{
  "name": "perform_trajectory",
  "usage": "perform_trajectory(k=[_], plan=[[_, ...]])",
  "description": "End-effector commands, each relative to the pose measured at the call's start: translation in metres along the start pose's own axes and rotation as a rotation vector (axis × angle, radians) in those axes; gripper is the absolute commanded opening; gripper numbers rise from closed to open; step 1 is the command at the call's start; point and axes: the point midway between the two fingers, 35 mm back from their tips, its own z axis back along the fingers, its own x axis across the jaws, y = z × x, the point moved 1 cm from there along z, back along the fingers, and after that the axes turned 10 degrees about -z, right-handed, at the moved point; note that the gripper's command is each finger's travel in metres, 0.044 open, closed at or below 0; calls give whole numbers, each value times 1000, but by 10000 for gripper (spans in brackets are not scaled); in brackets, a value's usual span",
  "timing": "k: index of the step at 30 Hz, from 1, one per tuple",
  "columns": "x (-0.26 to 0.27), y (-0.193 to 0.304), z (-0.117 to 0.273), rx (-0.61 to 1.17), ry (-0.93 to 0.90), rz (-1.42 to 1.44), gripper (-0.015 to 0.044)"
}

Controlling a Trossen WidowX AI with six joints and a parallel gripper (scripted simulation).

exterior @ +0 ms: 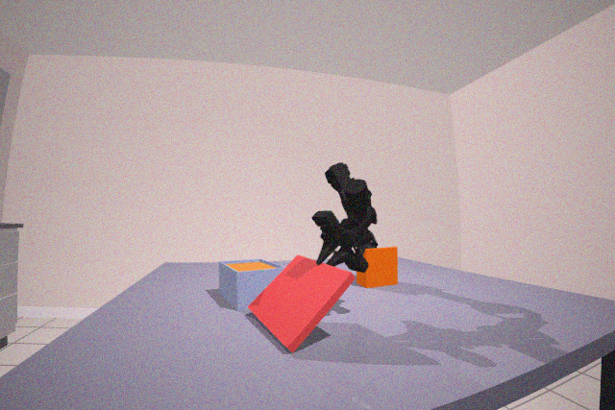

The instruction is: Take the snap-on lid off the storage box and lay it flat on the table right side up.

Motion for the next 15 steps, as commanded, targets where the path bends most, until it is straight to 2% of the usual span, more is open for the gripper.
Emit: perform_trajectory(k=[1, 15], plan=[[-2, 0, -2, -3, -7, 3, 0], [-11, -2, -9, -4, -7, 3, 0]])
